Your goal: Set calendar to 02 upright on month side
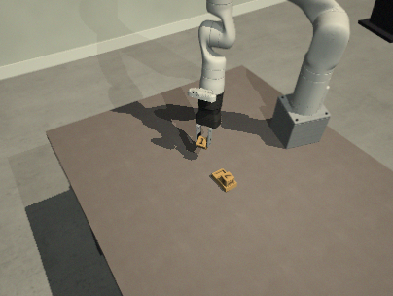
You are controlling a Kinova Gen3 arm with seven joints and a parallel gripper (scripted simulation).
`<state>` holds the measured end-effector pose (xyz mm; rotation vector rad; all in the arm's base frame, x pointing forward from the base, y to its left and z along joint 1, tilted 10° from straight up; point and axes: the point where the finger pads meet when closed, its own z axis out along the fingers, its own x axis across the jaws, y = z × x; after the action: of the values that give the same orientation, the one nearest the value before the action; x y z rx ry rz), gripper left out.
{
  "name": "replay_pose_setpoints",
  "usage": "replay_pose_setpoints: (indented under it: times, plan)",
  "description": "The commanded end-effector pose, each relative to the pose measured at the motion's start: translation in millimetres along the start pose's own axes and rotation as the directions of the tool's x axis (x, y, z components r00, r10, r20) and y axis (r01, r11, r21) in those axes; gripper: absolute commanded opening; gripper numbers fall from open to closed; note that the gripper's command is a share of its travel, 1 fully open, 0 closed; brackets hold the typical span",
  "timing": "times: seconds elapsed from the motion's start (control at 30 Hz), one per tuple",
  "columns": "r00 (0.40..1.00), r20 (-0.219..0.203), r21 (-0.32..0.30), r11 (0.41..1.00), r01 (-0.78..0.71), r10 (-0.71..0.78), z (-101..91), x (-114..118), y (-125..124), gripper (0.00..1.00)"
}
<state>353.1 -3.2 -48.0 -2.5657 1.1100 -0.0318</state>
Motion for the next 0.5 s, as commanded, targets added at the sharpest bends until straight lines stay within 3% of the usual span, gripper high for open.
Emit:
replay_pose_setpoints:
  times: [0.0,0.47]
  plan:
    - [1.000,-0.006,0.021,1.000,0.015,-0.015,-0.4,-6.6,-3.6,0.60]
    - [1.000,0.000,0.057,0.998,0.014,-0.014,-1.9,-7.7,-6.0,0.60]
